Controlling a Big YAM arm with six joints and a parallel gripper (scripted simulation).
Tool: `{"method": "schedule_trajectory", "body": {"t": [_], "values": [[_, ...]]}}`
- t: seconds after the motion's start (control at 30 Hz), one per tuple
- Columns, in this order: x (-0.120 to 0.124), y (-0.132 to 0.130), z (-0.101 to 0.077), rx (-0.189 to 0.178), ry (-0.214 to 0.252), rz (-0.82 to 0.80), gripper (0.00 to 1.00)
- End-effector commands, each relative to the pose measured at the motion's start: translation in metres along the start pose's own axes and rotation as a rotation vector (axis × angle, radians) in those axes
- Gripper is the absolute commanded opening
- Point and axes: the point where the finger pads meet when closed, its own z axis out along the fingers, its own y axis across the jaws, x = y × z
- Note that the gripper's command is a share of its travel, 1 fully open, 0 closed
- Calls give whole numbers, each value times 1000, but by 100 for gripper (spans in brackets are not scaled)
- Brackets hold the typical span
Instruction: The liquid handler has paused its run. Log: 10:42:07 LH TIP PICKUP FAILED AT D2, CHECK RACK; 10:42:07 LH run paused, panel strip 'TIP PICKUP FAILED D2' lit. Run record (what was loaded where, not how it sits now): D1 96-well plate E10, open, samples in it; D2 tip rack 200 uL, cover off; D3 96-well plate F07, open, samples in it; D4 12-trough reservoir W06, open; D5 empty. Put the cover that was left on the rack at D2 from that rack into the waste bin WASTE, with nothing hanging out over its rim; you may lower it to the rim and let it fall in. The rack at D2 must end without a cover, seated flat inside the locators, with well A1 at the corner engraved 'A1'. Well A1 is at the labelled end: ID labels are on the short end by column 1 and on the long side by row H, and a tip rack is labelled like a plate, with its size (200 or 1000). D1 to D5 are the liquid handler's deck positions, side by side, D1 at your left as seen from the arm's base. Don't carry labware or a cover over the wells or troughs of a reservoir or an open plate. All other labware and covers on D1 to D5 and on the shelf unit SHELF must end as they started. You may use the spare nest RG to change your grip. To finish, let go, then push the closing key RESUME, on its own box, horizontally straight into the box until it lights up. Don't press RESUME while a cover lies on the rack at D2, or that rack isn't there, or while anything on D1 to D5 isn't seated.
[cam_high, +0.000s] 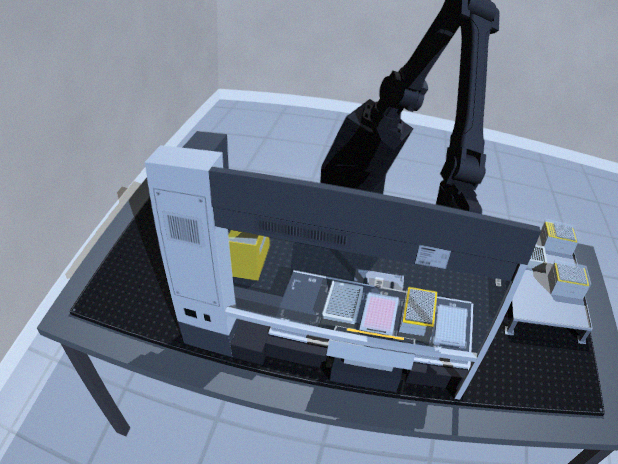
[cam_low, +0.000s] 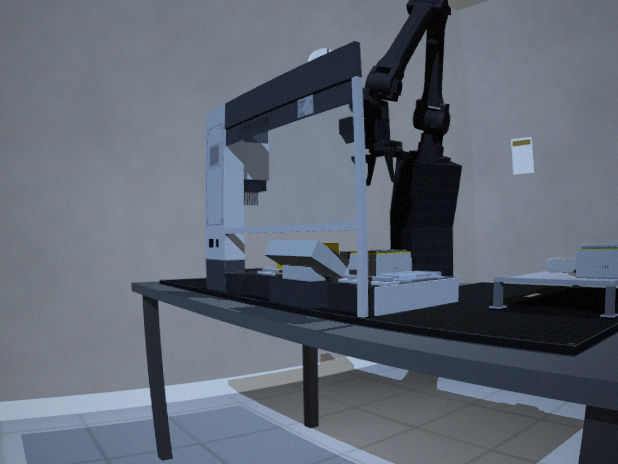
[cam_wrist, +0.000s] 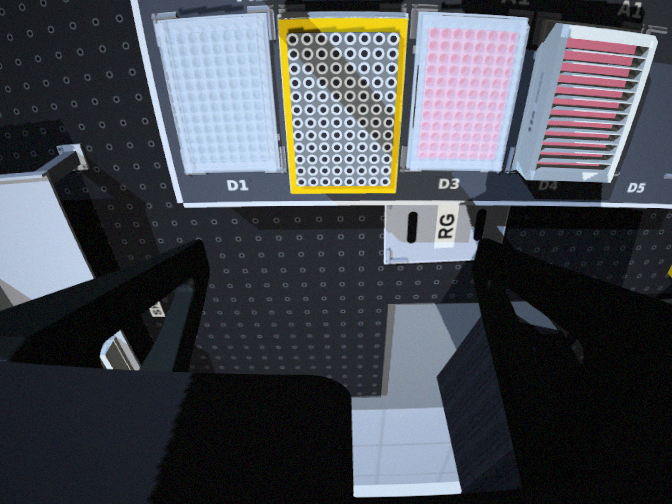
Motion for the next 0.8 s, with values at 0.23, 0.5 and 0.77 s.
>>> {"method": "schedule_trajectory", "body": {"t": [0.23, 0.5, 0.77], "values": [[-11, 5, -5, -8, -22, -9, 100], [10, 7, -6, -11, -27, -81, 0], [50, 5, -4, -10, -26, -58, 0]]}}
